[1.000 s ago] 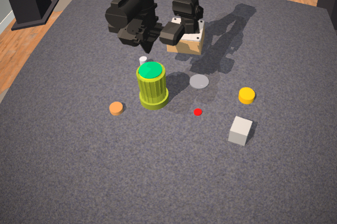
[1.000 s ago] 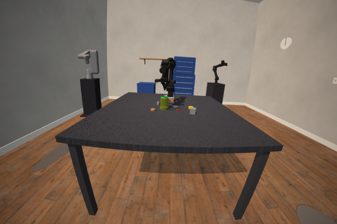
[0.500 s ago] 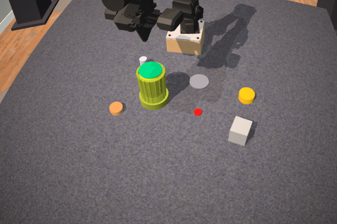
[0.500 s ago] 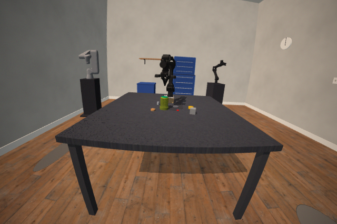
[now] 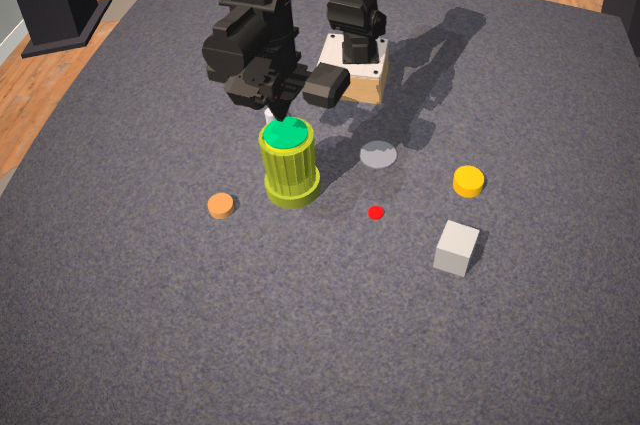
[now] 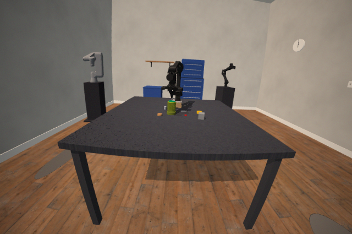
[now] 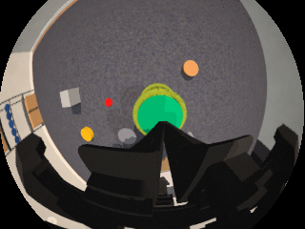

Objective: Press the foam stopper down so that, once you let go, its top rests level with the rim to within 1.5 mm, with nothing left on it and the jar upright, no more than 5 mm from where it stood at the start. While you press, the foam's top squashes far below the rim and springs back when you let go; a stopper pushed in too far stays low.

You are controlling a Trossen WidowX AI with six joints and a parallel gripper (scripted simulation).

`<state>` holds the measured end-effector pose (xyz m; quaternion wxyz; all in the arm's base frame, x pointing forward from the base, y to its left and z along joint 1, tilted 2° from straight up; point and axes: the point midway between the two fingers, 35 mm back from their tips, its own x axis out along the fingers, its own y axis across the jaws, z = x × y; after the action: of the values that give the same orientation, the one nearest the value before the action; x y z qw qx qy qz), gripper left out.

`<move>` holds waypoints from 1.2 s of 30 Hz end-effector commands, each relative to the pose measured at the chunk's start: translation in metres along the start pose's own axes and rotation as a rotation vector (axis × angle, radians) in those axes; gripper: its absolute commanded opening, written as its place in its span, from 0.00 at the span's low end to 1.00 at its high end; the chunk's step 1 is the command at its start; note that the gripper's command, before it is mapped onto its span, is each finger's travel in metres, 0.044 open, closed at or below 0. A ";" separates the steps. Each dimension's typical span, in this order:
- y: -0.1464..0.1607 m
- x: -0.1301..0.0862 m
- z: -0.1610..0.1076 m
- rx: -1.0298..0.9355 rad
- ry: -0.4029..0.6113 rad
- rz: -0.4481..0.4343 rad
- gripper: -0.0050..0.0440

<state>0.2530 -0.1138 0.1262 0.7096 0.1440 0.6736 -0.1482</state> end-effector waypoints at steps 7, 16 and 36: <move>0.001 0.017 -0.004 -0.001 0.012 0.005 0.10; 0.001 0.028 -0.005 -0.001 0.012 0.005 0.10; 0.001 0.029 -0.005 -0.001 0.013 0.005 0.10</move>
<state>0.2512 -0.1127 0.0997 0.7075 0.1442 0.6760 -0.1474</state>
